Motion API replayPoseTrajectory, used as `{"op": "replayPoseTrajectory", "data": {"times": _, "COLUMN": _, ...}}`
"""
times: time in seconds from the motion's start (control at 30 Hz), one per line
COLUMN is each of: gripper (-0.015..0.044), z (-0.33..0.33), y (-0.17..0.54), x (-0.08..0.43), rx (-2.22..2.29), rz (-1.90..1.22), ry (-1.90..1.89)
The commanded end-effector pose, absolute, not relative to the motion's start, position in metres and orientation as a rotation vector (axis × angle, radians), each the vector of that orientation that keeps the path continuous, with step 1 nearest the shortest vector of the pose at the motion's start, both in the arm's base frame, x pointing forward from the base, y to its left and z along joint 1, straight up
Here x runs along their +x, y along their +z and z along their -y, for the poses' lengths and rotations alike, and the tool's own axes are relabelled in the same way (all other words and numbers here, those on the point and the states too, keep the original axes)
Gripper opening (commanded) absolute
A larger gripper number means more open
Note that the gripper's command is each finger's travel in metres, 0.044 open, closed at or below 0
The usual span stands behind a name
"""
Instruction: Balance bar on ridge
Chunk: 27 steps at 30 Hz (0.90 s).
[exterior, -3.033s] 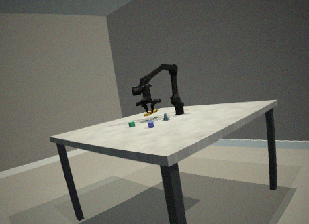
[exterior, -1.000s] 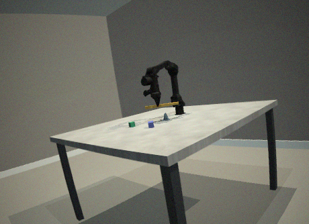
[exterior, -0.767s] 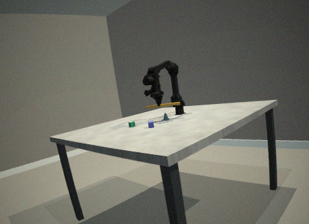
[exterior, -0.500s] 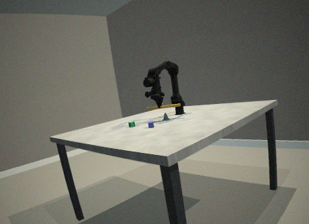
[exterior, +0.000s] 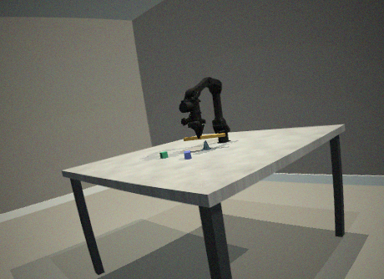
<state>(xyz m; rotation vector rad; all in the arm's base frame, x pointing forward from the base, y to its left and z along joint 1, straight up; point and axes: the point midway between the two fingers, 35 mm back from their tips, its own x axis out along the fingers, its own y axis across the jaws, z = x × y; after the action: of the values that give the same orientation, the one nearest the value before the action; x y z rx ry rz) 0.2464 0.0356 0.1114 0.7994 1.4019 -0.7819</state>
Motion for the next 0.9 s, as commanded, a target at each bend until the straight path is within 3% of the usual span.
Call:
{"op": "replayPoseTrajectory", "data": {"times": 0.0, "gripper": 0.0, "z": -0.0355, "y": 0.1069, "x": 0.2452, "rx": 0.81, "rz": -1.399, "ry": -0.786}}
{"op": "replayPoseTrajectory", "data": {"times": 0.87, "gripper": 0.0, "z": -0.0351, "y": 0.1034, "x": 0.2442, "rx": 0.812, "rz": -1.399, "ry": -0.788}}
